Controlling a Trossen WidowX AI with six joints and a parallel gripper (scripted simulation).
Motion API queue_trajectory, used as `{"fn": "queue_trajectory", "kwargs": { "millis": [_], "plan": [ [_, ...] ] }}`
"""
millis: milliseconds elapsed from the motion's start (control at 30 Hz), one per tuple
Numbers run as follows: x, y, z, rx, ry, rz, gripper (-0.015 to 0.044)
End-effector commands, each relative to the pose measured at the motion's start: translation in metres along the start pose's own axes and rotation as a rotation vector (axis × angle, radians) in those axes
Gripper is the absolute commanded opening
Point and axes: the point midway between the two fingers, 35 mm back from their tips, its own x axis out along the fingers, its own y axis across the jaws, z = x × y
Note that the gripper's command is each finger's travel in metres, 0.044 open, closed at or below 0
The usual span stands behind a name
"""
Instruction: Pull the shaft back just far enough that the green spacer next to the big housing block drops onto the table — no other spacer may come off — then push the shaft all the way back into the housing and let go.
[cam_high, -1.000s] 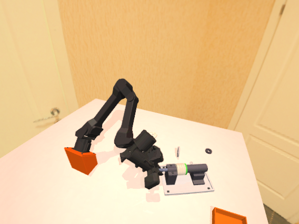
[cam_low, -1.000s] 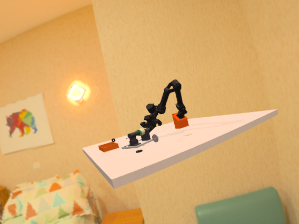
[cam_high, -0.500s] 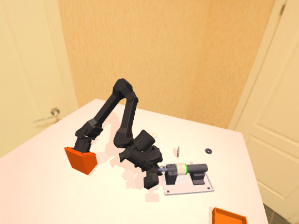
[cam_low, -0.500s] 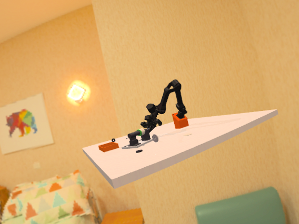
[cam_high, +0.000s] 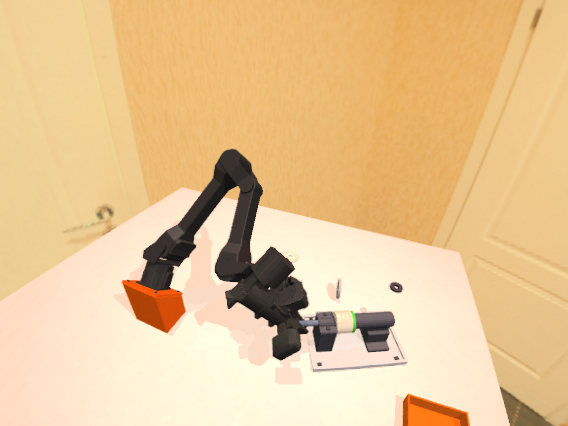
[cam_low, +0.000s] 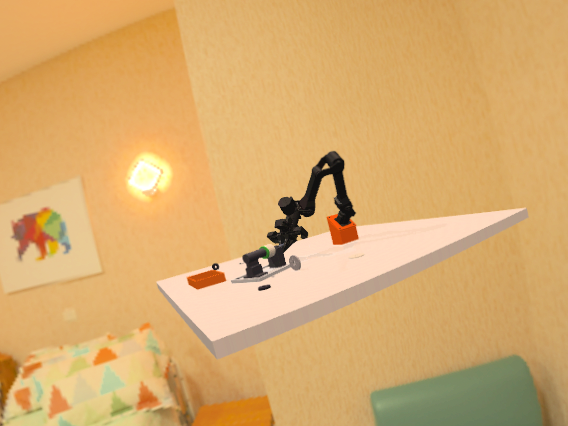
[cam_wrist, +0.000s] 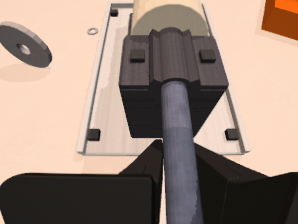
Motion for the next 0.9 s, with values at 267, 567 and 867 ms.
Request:
{"fn": "queue_trajectory", "kwargs": {
  "millis": [267,567,867],
  "plan": [
    [-0.0012,0.0005,-0.0009,-0.003,0.000,0.003,0.0000],
    [-0.0018,0.0005,-0.0015,-0.003,0.000,0.003,0.0000],
    [-0.0024,0.0005,-0.0022,-0.003,0.000,0.003,0.0000]
  ]
}}
